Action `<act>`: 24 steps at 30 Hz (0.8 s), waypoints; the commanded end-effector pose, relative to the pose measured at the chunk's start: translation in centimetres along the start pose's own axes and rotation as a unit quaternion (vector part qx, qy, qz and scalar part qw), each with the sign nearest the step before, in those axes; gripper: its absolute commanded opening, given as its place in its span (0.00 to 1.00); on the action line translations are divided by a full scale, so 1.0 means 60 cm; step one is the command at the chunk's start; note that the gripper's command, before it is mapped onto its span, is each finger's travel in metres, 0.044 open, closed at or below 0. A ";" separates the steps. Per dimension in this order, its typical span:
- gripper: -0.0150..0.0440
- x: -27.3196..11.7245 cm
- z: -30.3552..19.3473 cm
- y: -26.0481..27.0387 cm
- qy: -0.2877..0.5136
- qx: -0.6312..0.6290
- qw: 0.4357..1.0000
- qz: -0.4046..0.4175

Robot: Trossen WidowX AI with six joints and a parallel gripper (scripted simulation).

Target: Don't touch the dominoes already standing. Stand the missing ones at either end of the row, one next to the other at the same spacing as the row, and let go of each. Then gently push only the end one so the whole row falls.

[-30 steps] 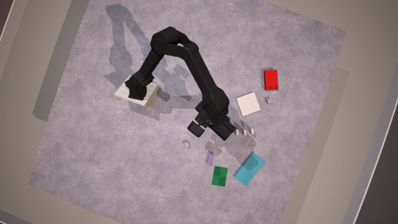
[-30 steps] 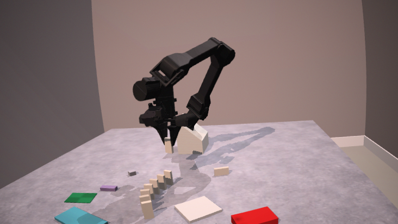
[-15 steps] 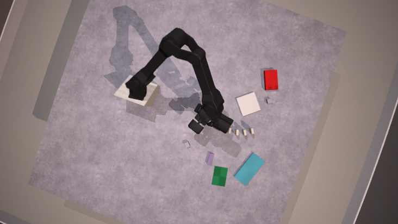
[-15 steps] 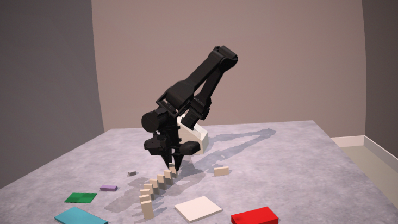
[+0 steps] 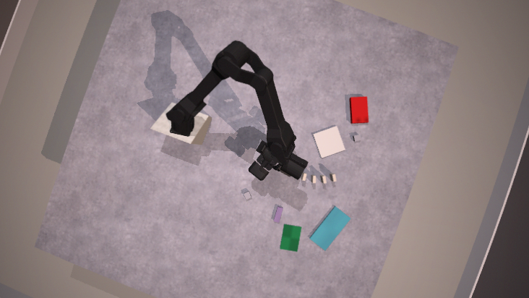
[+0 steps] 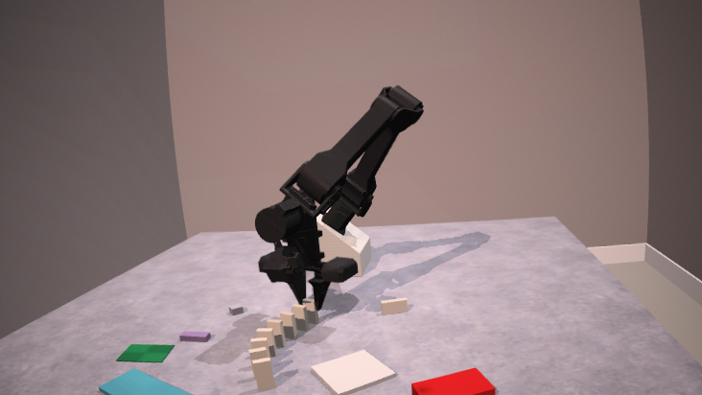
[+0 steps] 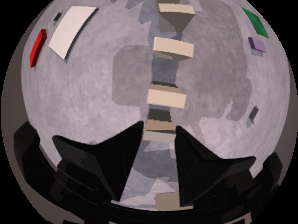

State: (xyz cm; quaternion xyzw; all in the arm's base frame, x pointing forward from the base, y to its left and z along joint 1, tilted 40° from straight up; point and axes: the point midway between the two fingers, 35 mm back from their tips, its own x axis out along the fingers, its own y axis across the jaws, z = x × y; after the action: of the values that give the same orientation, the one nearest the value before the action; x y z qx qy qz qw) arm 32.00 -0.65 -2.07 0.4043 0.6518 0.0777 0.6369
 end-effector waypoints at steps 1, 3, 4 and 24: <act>0.66 0.001 -0.001 0.000 0.001 0.002 1.000 0.003; 0.75 0.001 -0.001 0.000 0.001 0.002 1.000 0.003; 0.79 0.001 -0.001 0.000 0.001 0.002 1.000 0.003; 1.00 -0.220 0.001 -0.003 0.000 0.001 1.000 -0.003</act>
State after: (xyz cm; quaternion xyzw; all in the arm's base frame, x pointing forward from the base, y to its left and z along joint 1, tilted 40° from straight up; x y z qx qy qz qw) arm 30.73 -7.80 6.09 0.4079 0.6525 0.0739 0.6344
